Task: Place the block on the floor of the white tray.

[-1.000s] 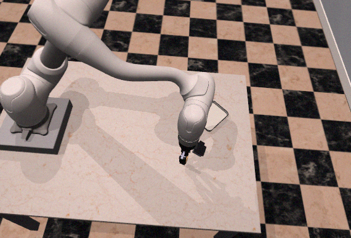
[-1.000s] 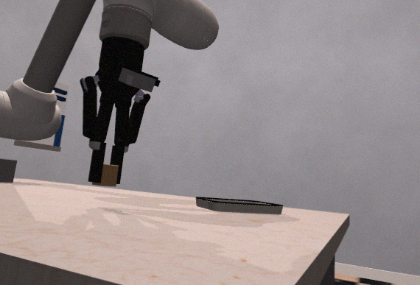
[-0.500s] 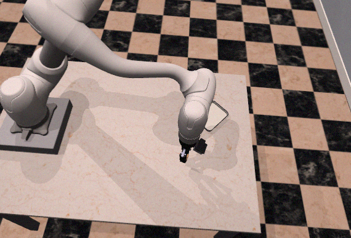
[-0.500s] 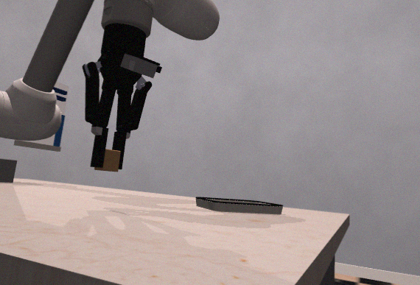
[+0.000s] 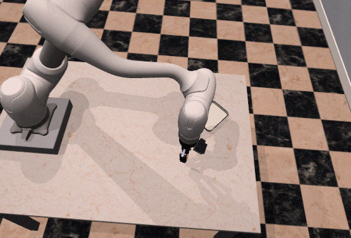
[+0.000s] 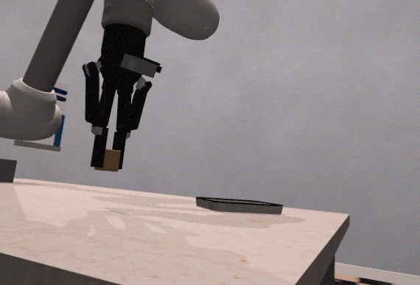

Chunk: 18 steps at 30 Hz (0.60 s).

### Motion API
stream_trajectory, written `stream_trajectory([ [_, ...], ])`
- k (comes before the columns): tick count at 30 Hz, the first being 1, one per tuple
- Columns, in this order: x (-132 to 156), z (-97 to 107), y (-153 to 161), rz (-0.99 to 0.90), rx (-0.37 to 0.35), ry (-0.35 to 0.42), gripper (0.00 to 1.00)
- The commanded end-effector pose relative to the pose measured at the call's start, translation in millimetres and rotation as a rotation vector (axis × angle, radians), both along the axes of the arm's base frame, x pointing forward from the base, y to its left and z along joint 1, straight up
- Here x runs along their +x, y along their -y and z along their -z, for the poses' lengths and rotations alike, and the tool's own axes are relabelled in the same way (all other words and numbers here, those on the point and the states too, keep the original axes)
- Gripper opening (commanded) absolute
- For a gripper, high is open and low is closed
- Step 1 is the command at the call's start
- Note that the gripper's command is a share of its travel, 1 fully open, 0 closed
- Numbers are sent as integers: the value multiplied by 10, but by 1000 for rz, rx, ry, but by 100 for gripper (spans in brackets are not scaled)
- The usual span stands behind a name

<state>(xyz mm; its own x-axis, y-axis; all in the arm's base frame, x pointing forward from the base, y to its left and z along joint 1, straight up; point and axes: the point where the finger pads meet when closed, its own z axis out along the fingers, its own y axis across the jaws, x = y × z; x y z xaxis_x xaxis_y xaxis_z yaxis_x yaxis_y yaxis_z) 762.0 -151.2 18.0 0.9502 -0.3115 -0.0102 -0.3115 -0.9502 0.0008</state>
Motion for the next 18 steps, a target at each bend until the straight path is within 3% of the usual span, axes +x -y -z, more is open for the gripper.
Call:
stream_trajectory([
  [1,49,-11,-88,0,0,2,10],
  [3,49,-11,-88,0,0,2,10],
  [6,377,-9,-764,0,0,2,10],
  [18,1306,-6,-2653,0,0,2,10],
])
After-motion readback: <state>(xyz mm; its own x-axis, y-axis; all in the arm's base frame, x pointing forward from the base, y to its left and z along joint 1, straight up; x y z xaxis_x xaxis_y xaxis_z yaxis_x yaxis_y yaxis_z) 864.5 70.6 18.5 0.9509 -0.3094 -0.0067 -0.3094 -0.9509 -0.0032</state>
